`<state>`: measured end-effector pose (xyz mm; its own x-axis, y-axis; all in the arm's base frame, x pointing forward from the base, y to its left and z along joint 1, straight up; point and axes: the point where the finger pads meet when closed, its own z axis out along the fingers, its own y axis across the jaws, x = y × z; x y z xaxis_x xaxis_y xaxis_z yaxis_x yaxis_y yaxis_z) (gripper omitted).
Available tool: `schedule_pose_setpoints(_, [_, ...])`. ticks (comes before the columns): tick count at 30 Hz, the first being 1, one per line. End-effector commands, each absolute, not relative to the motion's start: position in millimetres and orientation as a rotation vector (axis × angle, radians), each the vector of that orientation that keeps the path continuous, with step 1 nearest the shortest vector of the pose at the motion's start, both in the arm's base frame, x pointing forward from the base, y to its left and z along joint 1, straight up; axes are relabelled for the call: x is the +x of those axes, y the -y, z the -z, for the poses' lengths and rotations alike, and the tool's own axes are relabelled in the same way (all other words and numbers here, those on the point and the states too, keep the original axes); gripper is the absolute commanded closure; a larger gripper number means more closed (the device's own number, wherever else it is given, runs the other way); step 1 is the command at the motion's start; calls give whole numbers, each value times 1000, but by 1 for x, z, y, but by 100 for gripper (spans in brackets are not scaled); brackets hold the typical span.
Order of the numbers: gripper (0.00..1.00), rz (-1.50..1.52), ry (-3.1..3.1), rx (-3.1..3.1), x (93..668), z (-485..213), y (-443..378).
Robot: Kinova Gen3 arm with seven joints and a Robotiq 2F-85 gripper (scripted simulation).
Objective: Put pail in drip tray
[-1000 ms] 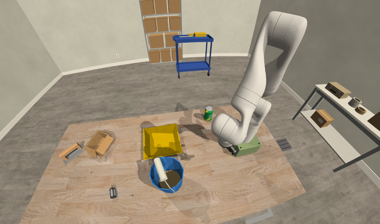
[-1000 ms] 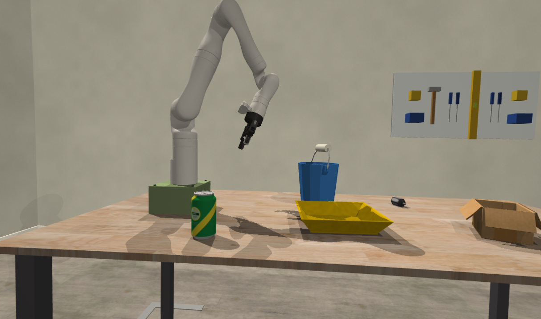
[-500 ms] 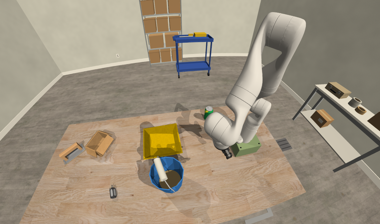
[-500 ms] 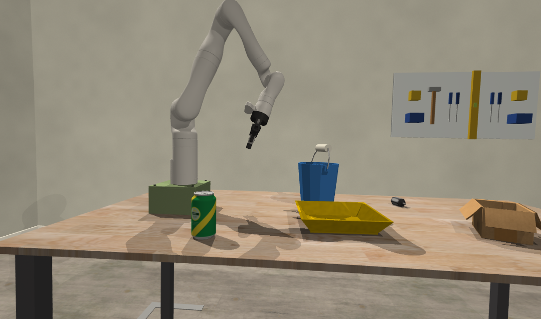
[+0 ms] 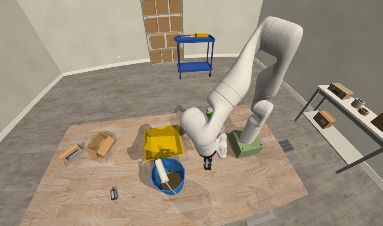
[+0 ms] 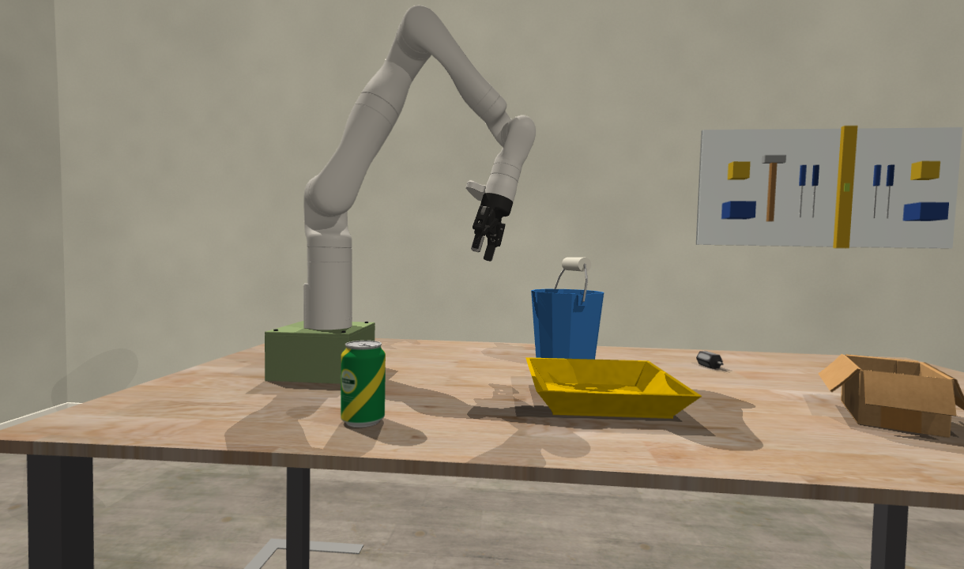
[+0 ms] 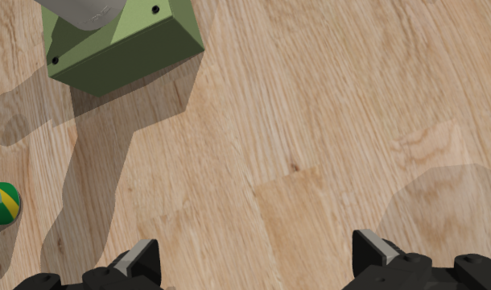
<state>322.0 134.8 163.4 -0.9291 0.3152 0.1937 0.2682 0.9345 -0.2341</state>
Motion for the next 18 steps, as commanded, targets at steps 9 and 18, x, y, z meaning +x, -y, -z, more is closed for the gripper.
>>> schedule_pose_setpoints(9, [0, -215, 2802, -1055, 416, -178, -153])
schedule_pose_setpoints(18, [0, -110, 2663, -1536, 488, -199, -159])
